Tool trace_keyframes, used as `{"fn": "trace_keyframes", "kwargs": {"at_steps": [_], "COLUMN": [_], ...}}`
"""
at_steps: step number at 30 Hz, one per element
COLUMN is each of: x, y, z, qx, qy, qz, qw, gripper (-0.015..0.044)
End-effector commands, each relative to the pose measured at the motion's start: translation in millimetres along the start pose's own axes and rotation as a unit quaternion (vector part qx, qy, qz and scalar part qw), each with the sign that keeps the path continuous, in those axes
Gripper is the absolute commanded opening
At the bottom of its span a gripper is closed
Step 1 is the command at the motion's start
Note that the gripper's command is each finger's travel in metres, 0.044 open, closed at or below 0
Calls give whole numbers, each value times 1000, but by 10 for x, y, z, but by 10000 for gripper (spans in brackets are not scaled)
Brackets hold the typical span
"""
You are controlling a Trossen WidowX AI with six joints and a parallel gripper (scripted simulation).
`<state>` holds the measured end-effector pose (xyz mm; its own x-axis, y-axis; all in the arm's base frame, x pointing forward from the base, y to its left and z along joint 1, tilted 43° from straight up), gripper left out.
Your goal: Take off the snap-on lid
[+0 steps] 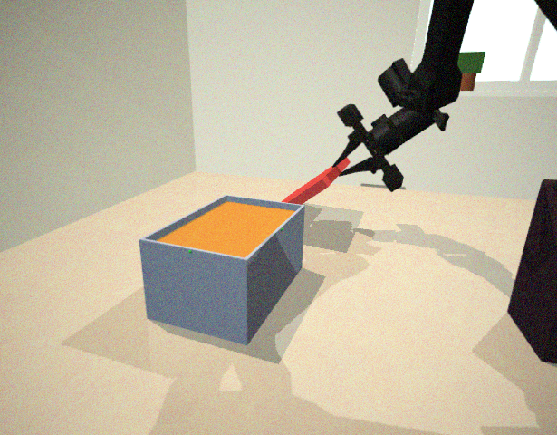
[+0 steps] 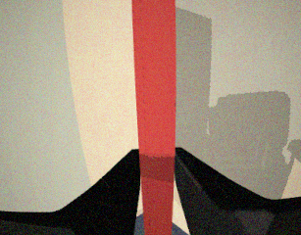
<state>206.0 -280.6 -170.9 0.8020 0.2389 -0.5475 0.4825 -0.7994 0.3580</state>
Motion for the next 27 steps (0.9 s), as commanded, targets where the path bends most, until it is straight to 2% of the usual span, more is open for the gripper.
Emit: {"fn": "trace_keyframes", "kwargs": {"at_steps": [1,27], "x": [48,181], "y": [-71,-230], "z": [5,41], "qx": [6,6], "qy": [0,0], "qz": [-6,-6], "qw": [1000,1000], "gripper": [0,0]}}
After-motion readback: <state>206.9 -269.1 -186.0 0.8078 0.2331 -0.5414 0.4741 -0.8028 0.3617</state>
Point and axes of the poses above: the point midway between the two fingers, 35 mm back from their tips, its own x axis out along the fingers, its own y axis across the jaws, z = x × y, the point moved 8 cm from there along -x, back along the fingers, and after that the axes turned 15 degrees about x, right-handed, at the moved point
